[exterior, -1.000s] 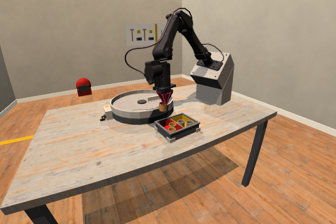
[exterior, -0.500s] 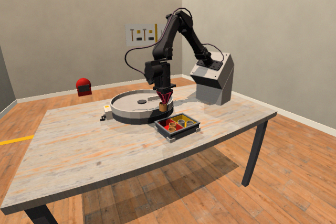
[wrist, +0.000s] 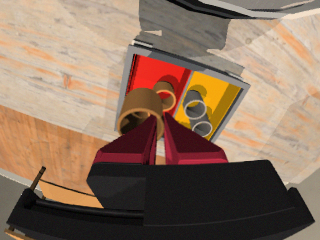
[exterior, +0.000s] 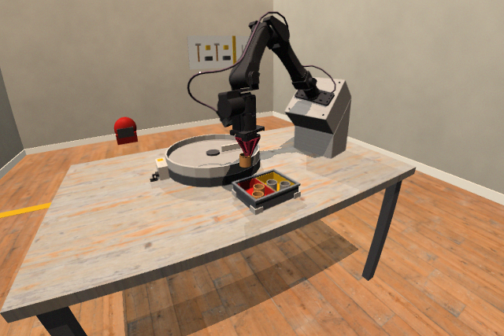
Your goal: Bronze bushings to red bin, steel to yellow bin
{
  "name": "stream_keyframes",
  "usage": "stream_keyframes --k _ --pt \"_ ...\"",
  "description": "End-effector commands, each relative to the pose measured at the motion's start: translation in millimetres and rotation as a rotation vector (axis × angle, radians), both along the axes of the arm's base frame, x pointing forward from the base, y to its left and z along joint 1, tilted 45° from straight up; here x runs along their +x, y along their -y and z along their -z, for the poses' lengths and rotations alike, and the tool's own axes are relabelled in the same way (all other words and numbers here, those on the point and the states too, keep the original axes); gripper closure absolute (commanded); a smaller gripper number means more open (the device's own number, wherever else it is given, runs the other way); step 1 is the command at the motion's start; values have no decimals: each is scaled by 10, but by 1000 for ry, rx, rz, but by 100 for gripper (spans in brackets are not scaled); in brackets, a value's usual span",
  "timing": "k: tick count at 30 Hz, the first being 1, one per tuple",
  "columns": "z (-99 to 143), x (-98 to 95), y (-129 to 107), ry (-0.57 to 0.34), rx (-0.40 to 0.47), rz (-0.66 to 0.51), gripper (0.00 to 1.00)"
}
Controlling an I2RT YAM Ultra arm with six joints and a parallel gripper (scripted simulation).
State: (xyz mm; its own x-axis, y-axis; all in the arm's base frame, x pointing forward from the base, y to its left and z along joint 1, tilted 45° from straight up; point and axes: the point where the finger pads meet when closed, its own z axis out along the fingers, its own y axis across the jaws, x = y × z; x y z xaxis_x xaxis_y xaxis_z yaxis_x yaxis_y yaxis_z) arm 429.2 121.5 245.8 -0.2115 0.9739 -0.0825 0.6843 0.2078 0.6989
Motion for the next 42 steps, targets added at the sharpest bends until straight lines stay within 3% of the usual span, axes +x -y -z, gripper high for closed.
stream_keyframes --k 1,42 --pt "-143 3 -44 26 0 2 100" --pt "-147 31 -1 29 -4 7 100"
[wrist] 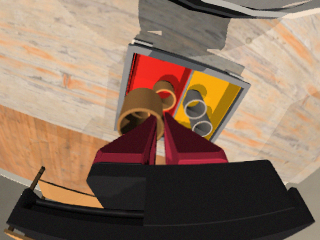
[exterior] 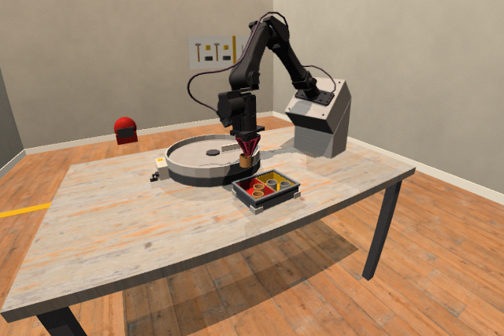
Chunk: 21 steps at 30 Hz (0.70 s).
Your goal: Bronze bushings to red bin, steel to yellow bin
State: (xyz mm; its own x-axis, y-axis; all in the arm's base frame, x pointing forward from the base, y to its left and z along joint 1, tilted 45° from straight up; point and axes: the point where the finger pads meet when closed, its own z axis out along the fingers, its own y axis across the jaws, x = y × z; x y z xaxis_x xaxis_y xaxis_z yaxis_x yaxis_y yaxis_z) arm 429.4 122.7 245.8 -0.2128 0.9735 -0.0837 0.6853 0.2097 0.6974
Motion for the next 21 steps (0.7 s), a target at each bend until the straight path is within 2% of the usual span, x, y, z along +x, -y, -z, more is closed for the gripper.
stream_keyframes --k 1,21 --pt "-182 22 38 37 -2 11 100" --pt "-189 41 71 38 -2 17 100"
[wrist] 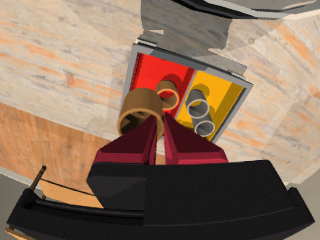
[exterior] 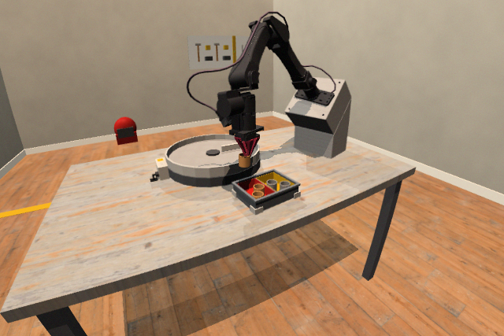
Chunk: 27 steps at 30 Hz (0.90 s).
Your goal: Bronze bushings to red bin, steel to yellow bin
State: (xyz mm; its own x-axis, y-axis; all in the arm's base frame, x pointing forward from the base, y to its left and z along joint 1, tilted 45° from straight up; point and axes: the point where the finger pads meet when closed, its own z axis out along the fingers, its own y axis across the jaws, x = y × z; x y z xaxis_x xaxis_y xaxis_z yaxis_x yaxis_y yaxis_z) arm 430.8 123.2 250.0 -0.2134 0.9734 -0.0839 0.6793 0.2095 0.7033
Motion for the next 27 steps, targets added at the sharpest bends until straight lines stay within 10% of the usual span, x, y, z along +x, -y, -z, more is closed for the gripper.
stream_keyframes --k 1,27 --pt "-147 26 76 30 -4 19 100" --pt "175 136 46 -6 -10 8 100"
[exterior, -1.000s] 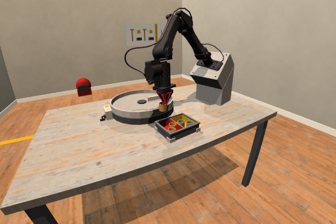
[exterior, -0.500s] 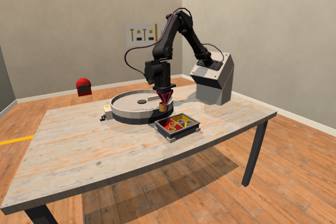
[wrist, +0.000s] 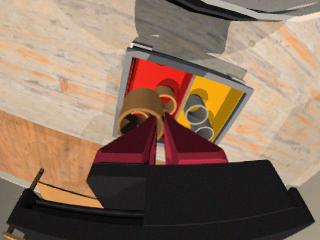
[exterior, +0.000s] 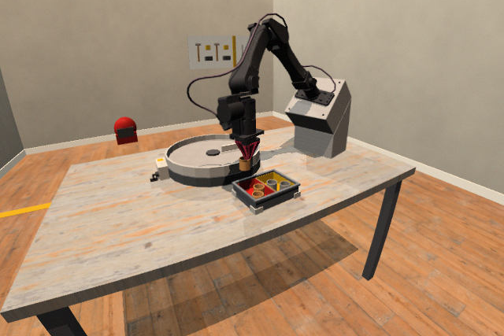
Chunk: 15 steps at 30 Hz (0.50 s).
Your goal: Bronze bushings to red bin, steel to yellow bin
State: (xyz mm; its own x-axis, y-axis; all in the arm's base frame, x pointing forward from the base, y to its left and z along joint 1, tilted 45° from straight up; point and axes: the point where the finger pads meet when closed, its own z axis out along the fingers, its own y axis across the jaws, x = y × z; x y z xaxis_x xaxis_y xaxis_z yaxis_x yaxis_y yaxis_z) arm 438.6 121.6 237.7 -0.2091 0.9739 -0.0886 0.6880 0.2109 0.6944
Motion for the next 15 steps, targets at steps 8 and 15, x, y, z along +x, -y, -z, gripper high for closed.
stream_keyframes --k 8,15 --pt "304 363 -4 18 6 -2 100" --pt "168 395 -21 60 17 -2 100"
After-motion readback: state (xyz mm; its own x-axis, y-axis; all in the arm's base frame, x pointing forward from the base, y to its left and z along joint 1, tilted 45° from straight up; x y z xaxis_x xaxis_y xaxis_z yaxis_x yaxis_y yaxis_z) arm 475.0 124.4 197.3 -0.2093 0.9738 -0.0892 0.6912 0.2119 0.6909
